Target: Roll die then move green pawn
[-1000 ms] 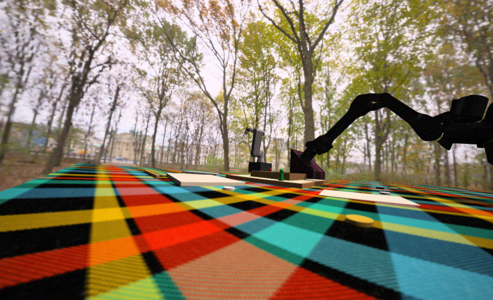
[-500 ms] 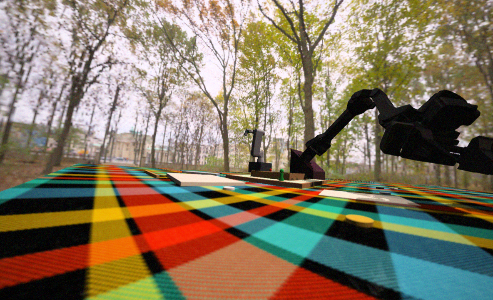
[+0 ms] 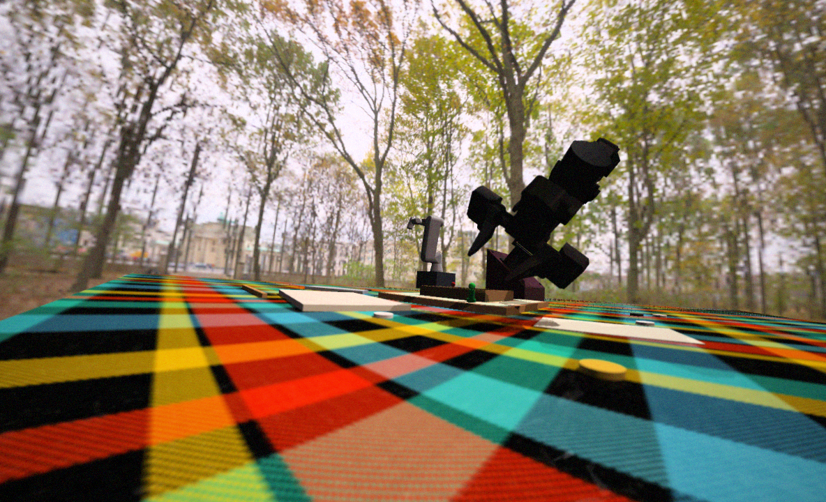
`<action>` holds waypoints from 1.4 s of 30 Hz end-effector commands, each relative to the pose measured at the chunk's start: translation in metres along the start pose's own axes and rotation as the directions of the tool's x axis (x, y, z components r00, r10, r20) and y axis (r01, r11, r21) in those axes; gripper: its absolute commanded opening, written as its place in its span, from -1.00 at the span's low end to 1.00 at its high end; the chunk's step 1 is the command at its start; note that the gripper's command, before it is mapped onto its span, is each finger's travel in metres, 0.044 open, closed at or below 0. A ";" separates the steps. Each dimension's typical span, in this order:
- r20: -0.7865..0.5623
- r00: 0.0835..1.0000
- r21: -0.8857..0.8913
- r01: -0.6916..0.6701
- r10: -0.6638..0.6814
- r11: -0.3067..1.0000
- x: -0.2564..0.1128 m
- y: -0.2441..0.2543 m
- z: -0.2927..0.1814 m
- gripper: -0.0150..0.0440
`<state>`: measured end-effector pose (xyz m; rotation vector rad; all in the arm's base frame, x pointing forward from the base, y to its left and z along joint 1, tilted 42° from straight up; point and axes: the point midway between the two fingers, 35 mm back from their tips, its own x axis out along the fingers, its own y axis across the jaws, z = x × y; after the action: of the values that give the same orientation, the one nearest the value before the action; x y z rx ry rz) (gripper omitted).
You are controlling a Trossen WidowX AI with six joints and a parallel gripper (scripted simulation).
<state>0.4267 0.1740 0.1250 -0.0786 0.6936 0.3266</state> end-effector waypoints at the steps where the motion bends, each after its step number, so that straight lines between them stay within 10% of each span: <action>1: -0.143 0.989 -0.049 0.027 -0.034 0.998 0.002 -0.041 -0.044 0.44; 20: -0.649 0.729 0.168 -0.143 0.219 0.975 -0.091 -0.147 -0.270 0.44; 30: -0.492 0.640 0.535 -0.311 0.589 0.785 -0.171 -0.103 -0.338 0.44; 42: -0.471 0.641 0.552 -0.322 0.606 0.769 -0.164 -0.090 -0.349 0.44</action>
<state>0.1266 -0.0259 -0.0366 0.4350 1.4589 0.6676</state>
